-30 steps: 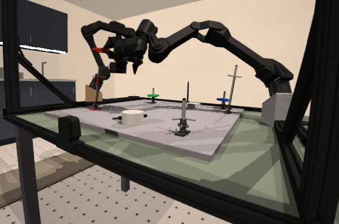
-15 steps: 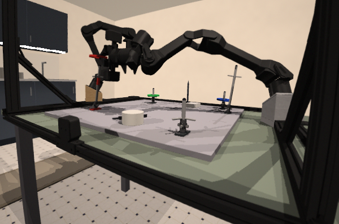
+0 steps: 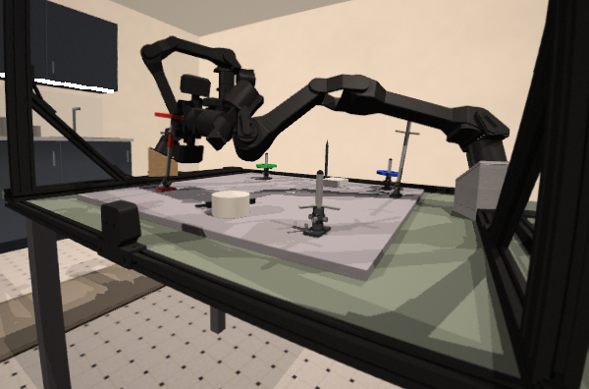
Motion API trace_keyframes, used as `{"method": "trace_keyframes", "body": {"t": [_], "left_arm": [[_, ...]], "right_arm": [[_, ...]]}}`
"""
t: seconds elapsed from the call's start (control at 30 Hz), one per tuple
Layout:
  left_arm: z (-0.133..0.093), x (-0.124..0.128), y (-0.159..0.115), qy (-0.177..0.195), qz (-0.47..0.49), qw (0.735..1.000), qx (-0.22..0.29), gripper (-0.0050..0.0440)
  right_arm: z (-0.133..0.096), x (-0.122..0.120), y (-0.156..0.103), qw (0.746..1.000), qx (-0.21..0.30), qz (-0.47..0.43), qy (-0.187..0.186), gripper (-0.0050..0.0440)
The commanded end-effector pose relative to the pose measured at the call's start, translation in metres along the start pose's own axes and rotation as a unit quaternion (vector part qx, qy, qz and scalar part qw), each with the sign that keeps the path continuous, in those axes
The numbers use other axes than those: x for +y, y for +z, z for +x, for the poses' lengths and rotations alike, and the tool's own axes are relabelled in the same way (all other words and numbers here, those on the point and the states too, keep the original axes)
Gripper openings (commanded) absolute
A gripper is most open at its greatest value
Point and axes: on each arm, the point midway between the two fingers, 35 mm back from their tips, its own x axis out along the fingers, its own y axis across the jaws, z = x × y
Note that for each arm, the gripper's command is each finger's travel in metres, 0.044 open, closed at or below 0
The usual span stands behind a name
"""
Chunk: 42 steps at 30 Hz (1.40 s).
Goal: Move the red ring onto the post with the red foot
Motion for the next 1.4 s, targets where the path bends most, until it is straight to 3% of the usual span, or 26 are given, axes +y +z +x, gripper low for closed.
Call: {"method": "trace_keyframes", "body": {"t": [0.0, 0.8, 0.87, 0.93, 1.37], "left_arm": [[0.0, 0.0, 0.0, -0.001, -0.003, 1.0, -0.001, 0.04], [0.0, 0.0, 0.0, -0.001, -0.003, 1.0, -0.001, 0.04], [0.0, 0.0, 0.0, -0.001, -0.003, 1.0, -0.001, 0.04], [0.0, 0.0, 0.0, -0.001, -0.003, 1.0, -0.001, 0.04], [0.0, 0.0, 0.0, -0.001, -0.003, 1.0, -0.001, 0.04]], "right_arm": [[-0.003, -0.013, 0.001, 1.0, -0.012, -0.002, 0.014, 0.0], [-0.003, -0.037, 0.001, 1.0, -0.014, -0.002, 0.016, 0.0], [-0.003, -0.035, 0.002, 1.0, -0.015, -0.003, 0.015, 0.0048], [-0.003, -0.035, 0.002, 1.0, -0.015, -0.003, 0.015, 0.0048], [-0.003, -0.035, 0.002, 1.0, -0.015, -0.003, 0.015, 0.036]]}}
